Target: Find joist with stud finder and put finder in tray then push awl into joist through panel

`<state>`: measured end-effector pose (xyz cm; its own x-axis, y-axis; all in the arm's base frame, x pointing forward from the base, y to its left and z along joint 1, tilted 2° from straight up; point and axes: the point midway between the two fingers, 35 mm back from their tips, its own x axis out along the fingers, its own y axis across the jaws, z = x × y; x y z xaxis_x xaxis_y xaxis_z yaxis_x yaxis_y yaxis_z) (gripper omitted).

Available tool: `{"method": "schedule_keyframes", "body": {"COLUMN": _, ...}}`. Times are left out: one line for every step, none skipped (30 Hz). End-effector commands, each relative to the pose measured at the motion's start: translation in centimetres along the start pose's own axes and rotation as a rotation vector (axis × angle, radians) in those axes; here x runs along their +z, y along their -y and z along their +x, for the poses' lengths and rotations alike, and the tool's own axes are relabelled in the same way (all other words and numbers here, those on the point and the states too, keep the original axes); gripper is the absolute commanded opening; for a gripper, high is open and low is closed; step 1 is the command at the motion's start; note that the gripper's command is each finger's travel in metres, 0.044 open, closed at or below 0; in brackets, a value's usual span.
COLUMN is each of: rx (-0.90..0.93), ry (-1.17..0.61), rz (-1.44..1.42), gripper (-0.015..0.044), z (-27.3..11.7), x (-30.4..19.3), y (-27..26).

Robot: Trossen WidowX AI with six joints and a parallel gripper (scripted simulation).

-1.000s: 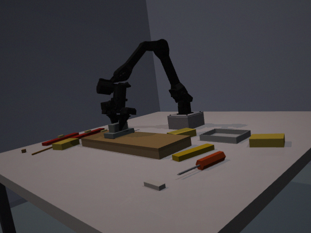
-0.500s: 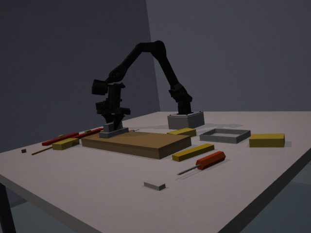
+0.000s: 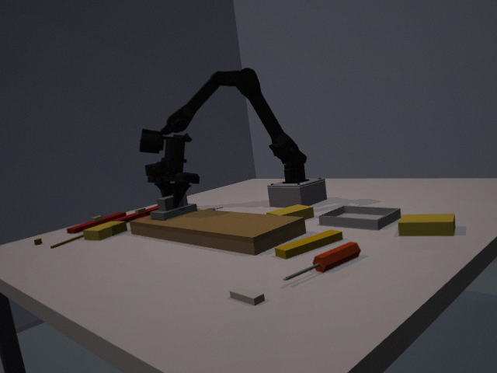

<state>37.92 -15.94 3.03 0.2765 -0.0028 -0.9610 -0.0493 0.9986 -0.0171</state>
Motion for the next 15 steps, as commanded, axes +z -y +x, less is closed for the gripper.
{"method": "schedule_keyframes", "body": {"rx": -0.011, "ry": -0.002, "rz": 0.004, "gripper": 0.0000, "z": 0.0, "x": -0.1, "y": 1.6}}
{"method": "schedule_keyframes", "body": {"rx": -0.011, "ry": -0.002, "rz": 0.004, "gripper": 0.0000, "z": 0.0, "x": -0.1, "y": 1.8}}
{"method": "schedule_keyframes", "body": {"rx": -0.011, "ry": -0.002, "rz": 0.004, "gripper": 0.0000, "z": 0.0, "x": -0.1, "y": 2.1}}
{"method": "schedule_keyframes", "body": {"rx": -0.011, "ry": -0.002, "rz": 0.004, "gripper": 0.0000, "z": 0.0, "x": -0.1, "y": 2.4}}
{"method": "schedule_keyframes", "body": {"rx": -0.011, "ry": -0.002, "rz": 0.004, "gripper": 0.0000, "z": 0.0, "x": -0.1, "y": 2.7}}
{"method": "schedule_keyframes", "body": {"rx": -0.012, "ry": -0.002, "rz": 0.004, "gripper": 0.0000, "z": 0.0, "x": -0.1, "y": 2.9}}
{"method": "schedule_keyframes", "body": {"rx": -0.012, "ry": -0.002, "rz": 0.004, "gripper": 0.0000, "z": 0.0, "x": -0.1, "y": 3.2}}
{"method": "schedule_keyframes", "body": {"rx": -0.012, "ry": -0.002, "rz": 0.004, "gripper": 0.0000, "z": 0.0, "x": -0.1, "y": 3.4}}
{"method": "schedule_keyframes", "body": {"rx": -0.012, "ry": -0.002, "rz": 0.004, "gripper": 0.0000, "z": -0.1, "x": -0.1, "y": 3.5}}
{"method": "schedule_keyframes", "body": {"rx": -0.012, "ry": -0.002, "rz": 0.004, "gripper": 0.0000, "z": -0.1, "x": -0.1, "y": 3.5}}
{"method": "schedule_keyframes", "body": {"rx": -0.012, "ry": -0.002, "rz": 0.004, "gripper": 0.0000, "z": -0.1, "x": -0.1, "y": 3.5}}
{"method": "schedule_keyframes", "body": {"rx": -0.012, "ry": -0.002, "rz": 0.004, "gripper": 0.0000, "z": -0.1, "x": -0.1, "y": 3.5}}
{"method": "schedule_keyframes", "body": {"rx": -0.012, "ry": -0.002, "rz": 0.004, "gripper": 0.0000, "z": -0.1, "x": -0.1, "y": 3.5}}
{"method": "schedule_keyframes", "body": {"rx": -0.005, "ry": 0.000, "rz": 0.002, "gripper": 0.0000, "z": -0.1, "x": -0.1, "y": 3.0}}
{"method": "schedule_keyframes", "body": {"rx": -0.005, "ry": 0.000, "rz": 0.002, "gripper": 0.0000, "z": -0.1, "x": -0.1, "y": 3.0}}
